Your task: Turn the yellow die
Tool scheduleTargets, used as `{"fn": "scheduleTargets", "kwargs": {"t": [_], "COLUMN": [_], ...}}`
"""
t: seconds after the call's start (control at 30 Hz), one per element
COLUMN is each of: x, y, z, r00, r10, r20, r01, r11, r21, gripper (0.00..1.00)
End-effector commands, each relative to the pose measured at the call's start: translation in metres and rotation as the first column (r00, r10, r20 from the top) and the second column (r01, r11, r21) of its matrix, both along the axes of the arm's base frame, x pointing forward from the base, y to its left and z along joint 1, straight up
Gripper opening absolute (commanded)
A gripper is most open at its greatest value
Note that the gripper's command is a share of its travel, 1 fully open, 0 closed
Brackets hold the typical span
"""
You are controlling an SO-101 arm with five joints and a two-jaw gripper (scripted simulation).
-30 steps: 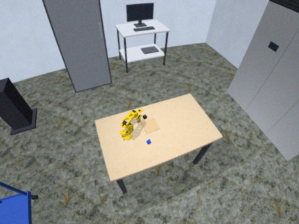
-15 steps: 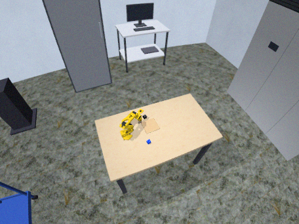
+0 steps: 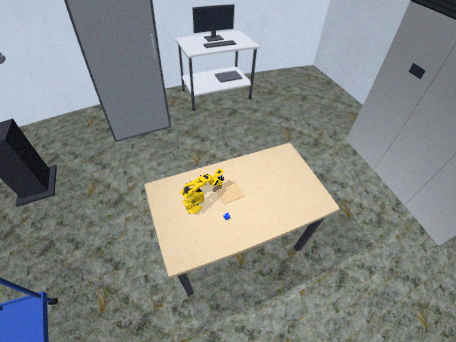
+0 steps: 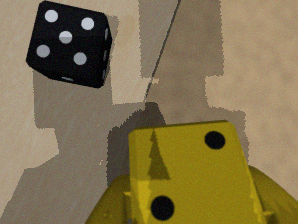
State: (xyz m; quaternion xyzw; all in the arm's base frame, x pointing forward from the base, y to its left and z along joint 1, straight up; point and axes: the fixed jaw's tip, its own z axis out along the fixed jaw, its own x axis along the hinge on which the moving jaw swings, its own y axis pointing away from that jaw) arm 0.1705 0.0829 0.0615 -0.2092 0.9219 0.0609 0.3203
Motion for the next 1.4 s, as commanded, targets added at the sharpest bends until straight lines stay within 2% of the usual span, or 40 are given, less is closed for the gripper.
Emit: {"fn": "scheduleTargets", "kwargs": {"t": [0.0, 0.17, 0.53, 0.9, 1.37], "x": [0.016, 0.021, 0.023, 0.039, 0.07], "y": [-0.005, -0.01, -0.011, -0.015, -0.033], "z": [0.014, 0.015, 0.015, 0.015, 0.015], "r00": [0.99, 0.981, 0.979, 0.959, 0.866], "r10": [-0.062, -0.096, -0.104, -0.151, -0.282], "r20": [0.128, 0.168, 0.178, 0.241, 0.414], "r01": [0.055, 0.084, 0.09, 0.125, 0.206], "r11": [0.997, 0.993, 0.993, 0.985, 0.953], "r21": [0.06, 0.077, 0.082, 0.118, 0.22], "gripper": [0.0, 0.0, 0.0, 0.0, 0.0]}}
